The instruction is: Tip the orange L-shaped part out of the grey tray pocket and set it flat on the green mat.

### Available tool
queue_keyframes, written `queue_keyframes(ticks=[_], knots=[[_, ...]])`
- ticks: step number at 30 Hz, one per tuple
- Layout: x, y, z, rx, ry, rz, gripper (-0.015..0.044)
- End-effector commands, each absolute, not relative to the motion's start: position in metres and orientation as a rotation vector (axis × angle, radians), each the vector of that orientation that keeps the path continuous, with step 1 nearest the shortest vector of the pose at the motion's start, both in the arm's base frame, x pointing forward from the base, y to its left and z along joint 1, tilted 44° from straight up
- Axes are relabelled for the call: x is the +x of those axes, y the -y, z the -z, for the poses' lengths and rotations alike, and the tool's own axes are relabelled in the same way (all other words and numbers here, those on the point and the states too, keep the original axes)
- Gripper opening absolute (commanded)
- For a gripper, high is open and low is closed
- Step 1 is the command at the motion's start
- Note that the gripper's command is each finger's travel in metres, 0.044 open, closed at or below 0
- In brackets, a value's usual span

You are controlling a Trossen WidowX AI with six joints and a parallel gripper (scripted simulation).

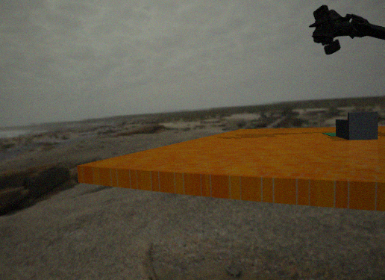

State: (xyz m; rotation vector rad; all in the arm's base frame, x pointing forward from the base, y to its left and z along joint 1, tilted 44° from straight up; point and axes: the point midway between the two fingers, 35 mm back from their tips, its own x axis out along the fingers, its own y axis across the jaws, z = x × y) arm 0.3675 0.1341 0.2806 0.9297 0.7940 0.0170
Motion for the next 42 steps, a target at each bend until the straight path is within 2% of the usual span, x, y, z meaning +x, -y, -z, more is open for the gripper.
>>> queue_keyframes(ticks=[1,8,15,22,29,42], knots=[[0.36,-0.143,-0.205,0.735,-0.989,0.122,0.018],[0.299,-0.135,-0.069,0.096,-1.386,0.378,0.018],[0.234,-0.101,-0.013,-0.658,-1.629,0.489,0.018],[0.233,-0.095,-0.007,-0.679,-1.633,0.49,0.018],[0.227,-0.051,0.04,-0.68,-1.632,0.493,0.018],[0.226,-0.043,0.05,-0.68,-1.632,0.493,0.018]])
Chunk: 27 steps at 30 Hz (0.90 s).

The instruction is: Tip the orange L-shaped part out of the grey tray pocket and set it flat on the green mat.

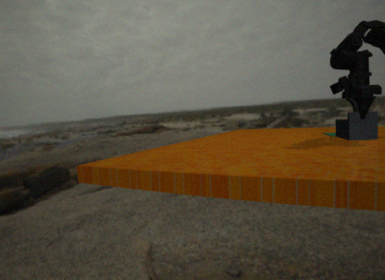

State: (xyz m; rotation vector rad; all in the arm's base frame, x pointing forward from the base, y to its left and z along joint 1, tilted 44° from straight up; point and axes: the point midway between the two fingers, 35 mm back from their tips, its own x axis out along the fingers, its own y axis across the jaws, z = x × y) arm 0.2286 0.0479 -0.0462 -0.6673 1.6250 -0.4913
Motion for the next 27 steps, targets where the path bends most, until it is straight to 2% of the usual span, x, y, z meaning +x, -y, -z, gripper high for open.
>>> queue_keyframes(ticks=[1,27], knots=[[0.226,-0.042,0.051,-0.68,-1.632,0.493,0.018],[0.223,-0.025,0.068,-0.681,-1.632,0.494,0.018]])
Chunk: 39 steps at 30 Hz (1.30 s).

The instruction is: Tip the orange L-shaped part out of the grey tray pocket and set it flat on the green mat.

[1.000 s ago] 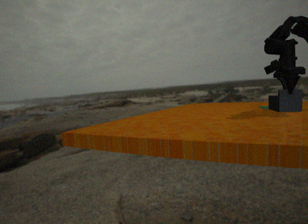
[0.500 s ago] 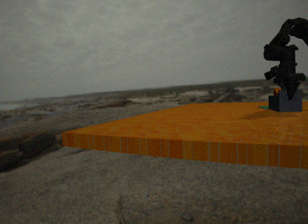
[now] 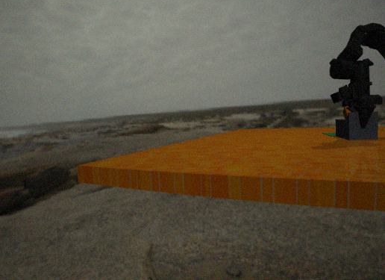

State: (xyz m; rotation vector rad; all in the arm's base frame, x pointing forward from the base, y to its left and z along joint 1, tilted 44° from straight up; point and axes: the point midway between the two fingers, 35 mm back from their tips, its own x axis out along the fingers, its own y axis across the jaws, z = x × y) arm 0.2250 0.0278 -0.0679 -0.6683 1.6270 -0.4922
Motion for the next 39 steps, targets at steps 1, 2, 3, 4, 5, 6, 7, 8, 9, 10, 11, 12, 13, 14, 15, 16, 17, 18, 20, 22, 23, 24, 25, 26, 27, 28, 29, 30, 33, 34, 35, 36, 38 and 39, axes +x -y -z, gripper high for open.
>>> queue_keyframes(ticks=[1,2,3,4,5,6,7,8,9,10,11,12,13,14,15,16,17,18,20,22,23,24,25,26,27,28,29,30,33,34,35,36,38,39], knots=[[0.223,-0.025,0.068,-0.681,-1.632,0.494,0.018],[0.223,-0.025,0.068,-0.681,-1.632,0.494,0.018],[0.223,-0.025,0.068,-0.681,-1.632,0.494,0.018],[0.223,-0.025,0.068,-0.681,-1.632,0.494,0.018],[0.225,-0.028,0.068,-0.668,-1.627,0.492,0.018],[0.225,-0.028,0.068,-0.668,-1.627,0.492,0.018],[0.225,-0.028,0.068,-0.668,-1.627,0.492,0.018],[0.225,-0.028,0.068,-0.668,-1.627,0.492,0.018],[0.225,-0.028,0.068,-0.668,-1.627,0.492,0.018],[0.225,-0.028,0.068,-0.668,-1.627,0.492,0.018],[0.225,-0.028,0.068,-0.669,-1.627,0.492,0.018],[0.225,-0.03,0.068,-0.67,-1.628,0.492,0.018],[0.224,-0.031,0.067,-0.671,-1.628,0.492,0.018],[0.224,-0.033,0.067,-0.672,-1.629,0.492,0.018],[0.224,-0.035,0.067,-0.674,-1.63,0.492,0.018],[0.223,-0.038,0.067,-0.676,-1.63,0.492,0.018],[0.223,-0.041,0.066,-0.678,-1.631,0.493,0.018],[0.222,-0.043,0.066,-0.68,-1.632,0.493,0.018],[0.223,-0.045,0.064,-0.68,-1.632,0.493,0.018],[0.226,-0.053,0.055,-0.68,-1.632,0.492,0.018],[0.228,-0.059,0.048,-0.679,-1.632,0.491,0.018],[0.23,-0.066,0.039,-0.679,-1.632,0.49,0.018],[0.232,-0.075,0.027,-0.679,-1.633,0.49,0.018],[0.233,-0.083,0.016,-0.679,-1.633,0.49,0.018],[0.233,-0.09,0.004,-0.679,-1.633,0.49,0.018],[0.233,-0.096,-0.005,-0.679,-1.633,0.49,0.018],[0.233,-0.099,-0.011,-0.679,-1.634,0.491,0.018],[0.233,-0.1,-0.013,-0.679,-1.634,0.491,0.018],[0.234,-0.1,-0.008,-0.683,-1.617,0.476,0.018],[0.234,-0.1,-0.008,-0.683,-1.617,0.476,0.018],[0.234,-0.1,-0.008,-0.683,-1.617,0.476,0.018],[0.234,-0.1,-0.008,-0.683,-1.617,0.476,0.018],[0.234,-0.1,-0.008,-0.683,-1.617,0.476,0.018],[0.234,-0.1,-0.008,-0.683,-1.617,0.476,0.018]])
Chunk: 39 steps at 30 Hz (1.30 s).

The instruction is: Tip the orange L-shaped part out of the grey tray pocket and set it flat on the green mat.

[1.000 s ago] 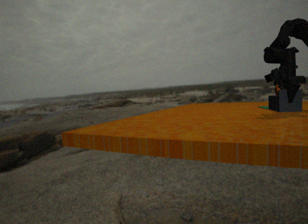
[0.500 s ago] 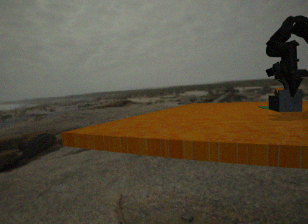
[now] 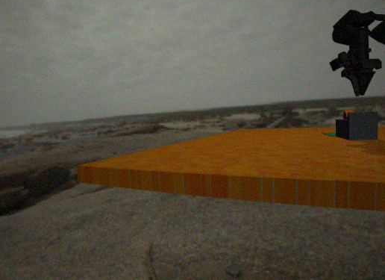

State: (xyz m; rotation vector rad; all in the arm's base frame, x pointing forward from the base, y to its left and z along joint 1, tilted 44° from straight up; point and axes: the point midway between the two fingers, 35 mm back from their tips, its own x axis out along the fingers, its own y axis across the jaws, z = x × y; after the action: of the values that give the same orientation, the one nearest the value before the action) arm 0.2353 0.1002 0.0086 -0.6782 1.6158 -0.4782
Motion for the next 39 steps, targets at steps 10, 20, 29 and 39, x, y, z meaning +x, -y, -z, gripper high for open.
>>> queue_keyframes(ticks=[10,20,29,39], knots=[[0.234,-0.1,-0.008,-0.683,-1.617,0.476,0.018],[0.237,-0.096,-0.012,-0.603,-1.581,0.559,0.0259],[0.25,-0.065,-0.042,0.067,-1.169,1.168,0.028],[0.256,-0.043,-0.062,0.503,-0.795,1.486,0.028]])
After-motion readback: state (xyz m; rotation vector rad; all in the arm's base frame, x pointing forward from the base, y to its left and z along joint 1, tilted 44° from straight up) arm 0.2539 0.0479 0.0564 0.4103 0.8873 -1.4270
